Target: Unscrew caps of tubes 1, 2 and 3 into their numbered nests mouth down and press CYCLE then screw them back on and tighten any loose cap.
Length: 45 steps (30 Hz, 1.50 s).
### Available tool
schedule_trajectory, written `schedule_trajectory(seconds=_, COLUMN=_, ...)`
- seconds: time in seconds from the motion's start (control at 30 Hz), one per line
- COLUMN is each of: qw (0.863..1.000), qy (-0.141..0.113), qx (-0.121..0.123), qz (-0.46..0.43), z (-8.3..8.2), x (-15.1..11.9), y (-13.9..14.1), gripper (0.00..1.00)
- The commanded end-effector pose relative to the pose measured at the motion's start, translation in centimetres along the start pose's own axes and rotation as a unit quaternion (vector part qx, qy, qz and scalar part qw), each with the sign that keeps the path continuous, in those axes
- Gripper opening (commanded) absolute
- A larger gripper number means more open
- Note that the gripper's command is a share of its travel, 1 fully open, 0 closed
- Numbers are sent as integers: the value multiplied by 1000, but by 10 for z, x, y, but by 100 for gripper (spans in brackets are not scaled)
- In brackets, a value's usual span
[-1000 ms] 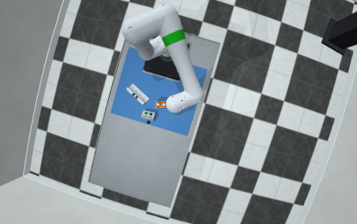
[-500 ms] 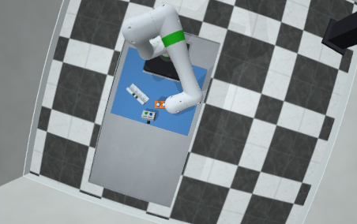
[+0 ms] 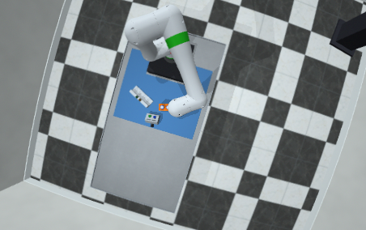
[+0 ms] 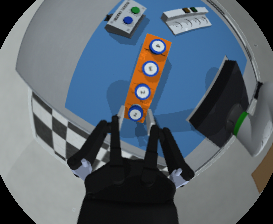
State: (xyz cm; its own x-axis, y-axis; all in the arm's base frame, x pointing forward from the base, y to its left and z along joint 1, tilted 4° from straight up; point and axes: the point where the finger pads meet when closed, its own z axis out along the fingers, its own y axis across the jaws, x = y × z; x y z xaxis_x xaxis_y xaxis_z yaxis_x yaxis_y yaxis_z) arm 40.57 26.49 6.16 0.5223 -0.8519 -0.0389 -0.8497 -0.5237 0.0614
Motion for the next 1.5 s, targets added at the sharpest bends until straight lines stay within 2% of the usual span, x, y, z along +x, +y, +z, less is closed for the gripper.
schedule_trajectory(seconds=0.0, qw=994, qy=8, qx=2, qz=111, z=0, x=0, y=0, gripper=35)
schedule_trajectory(seconds=0.13, qw=978, qy=8, qx=3, qz=210, z=0, x=0, y=0, gripper=35)
schedule_trajectory(seconds=0.37, qw=978, qy=8, qx=3, qz=210, z=0, x=0, y=0, gripper=35)
schedule_trajectory(seconds=0.4, qw=978, qy=8, qx=3, qz=210, z=0, x=0, y=0, gripper=0)
schedule_trajectory(seconds=0.87, qw=978, qy=8, qx=3, qz=210, z=0, x=0, y=0, gripper=0)
schedule_trajectory(seconds=1.03, qw=996, qy=8, qx=2, qz=87, z=0, x=0, y=0, gripper=0)
schedule_trajectory(seconds=1.2, qw=999, qy=9, qx=1, qz=-38, z=0, x=0, y=0, gripper=0)
schedule_trajectory(seconds=1.47, qw=999, qy=9, qx=1, qz=-50, z=0, x=0, y=0, gripper=0)
